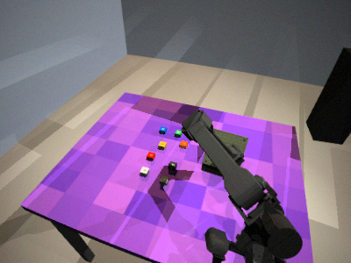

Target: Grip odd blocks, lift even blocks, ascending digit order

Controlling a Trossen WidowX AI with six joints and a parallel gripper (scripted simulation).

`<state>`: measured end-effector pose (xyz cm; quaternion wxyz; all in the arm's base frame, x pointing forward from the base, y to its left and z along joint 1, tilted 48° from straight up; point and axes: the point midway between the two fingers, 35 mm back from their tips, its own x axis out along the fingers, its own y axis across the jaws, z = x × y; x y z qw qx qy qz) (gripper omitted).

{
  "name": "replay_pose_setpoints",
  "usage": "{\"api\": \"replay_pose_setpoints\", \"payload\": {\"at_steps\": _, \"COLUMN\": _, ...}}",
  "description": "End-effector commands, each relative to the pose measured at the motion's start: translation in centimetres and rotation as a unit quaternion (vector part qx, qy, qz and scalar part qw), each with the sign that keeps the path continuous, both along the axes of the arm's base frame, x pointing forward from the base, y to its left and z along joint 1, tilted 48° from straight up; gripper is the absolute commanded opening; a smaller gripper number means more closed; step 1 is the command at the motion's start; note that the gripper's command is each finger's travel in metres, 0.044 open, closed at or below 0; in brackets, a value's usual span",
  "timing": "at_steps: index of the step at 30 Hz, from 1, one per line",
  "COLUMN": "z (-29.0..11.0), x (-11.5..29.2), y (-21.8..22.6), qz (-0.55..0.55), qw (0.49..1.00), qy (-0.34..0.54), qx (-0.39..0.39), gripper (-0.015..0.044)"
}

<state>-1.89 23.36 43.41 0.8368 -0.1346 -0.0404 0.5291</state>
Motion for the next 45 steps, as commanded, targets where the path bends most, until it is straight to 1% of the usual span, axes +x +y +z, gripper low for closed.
{"api": "replay_pose_setpoints", "payload": {"at_steps": 1, "z": -1.3, "x": 2.2, "y": 2.2, "qz": -0.046, "qw": 0.997, "qy": -0.034, "qx": -0.045, "gripper": 0.0400}}
{"api": "replay_pose_setpoints", "payload": {"at_steps": 6, "z": -3.4, "x": 6.6, "y": 4.5, "qz": -0.109, "qw": 0.985, "qy": -0.067, "qx": -0.113, "gripper": 0.0400}}
{"api": "replay_pose_setpoints", "payload": {"at_steps": 11, "z": -5.9, "x": 12.1, "y": 5.7, "qz": -0.167, "qw": 0.965, "qy": -0.080, "qx": -0.187, "gripper": 0.0400}}
{"api": "replay_pose_setpoints", "payload": {"at_steps": 16, "z": -8.7, "x": 18.3, "y": 5.5, "qz": -0.219, "qw": 0.937, "qy": -0.074, "qx": -0.262, "gripper": 0.0400}}
{"api": "replay_pose_setpoints", "payload": {"at_steps": 20, "z": -11.2, "x": 23.5, "y": 4.1, "qz": -0.255, "qw": 0.911, "qy": -0.054, "qx": -0.319, "gripper": 0.0400}}
{"api": "replay_pose_setpoints", "payload": {"at_steps": 25, "z": -14.5, "x": 29.8, "y": 0.6, "qz": -0.293, "qw": 0.877, "qy": -0.012, "qx": -0.381, "gripper": 0.0400}}
{"api": "replay_pose_setpoints", "payload": {"at_steps": 30, "z": -17.9, "x": 35.4, "y": -3.9, "qz": -0.325, "qw": 0.845, "qy": 0.047, "qx": -0.423, "gripper": 0.0400}}
{"api": "replay_pose_setpoints", "payload": {"at_steps": 33, "z": -20.0, "x": 37.1, "y": -6.0, "qz": -0.327, "qw": 0.831, "qy": 0.081, "qx": -0.443, "gripper": 0.0400}}
{"api": "replay_pose_setpoints", "payload": {"at_steps": 38, "z": -25.4, "x": 40.0, "y": -11.6, "qz": -0.319, "qw": 0.796, "qy": 0.180, "qx": -0.481, "gripper": 0.0400}}
{"api": "replay_pose_setpoints", "payload": {"at_steps": 42, "z": -29.5, "x": 41.1, "y": -16.7, "qz": -0.309, "qw": 0.770, "qy": 0.269, "qx": -0.488, "gripper": 0.0400}}
{"api": "replay_pose_setpoints", "payload": {"at_steps": 45, "z": -32.5, "x": 41.1, "y": -20.5, "qz": -0.300, "qw": 0.752, "qy": 0.338, "qx": -0.479, "gripper": 0.0400}}
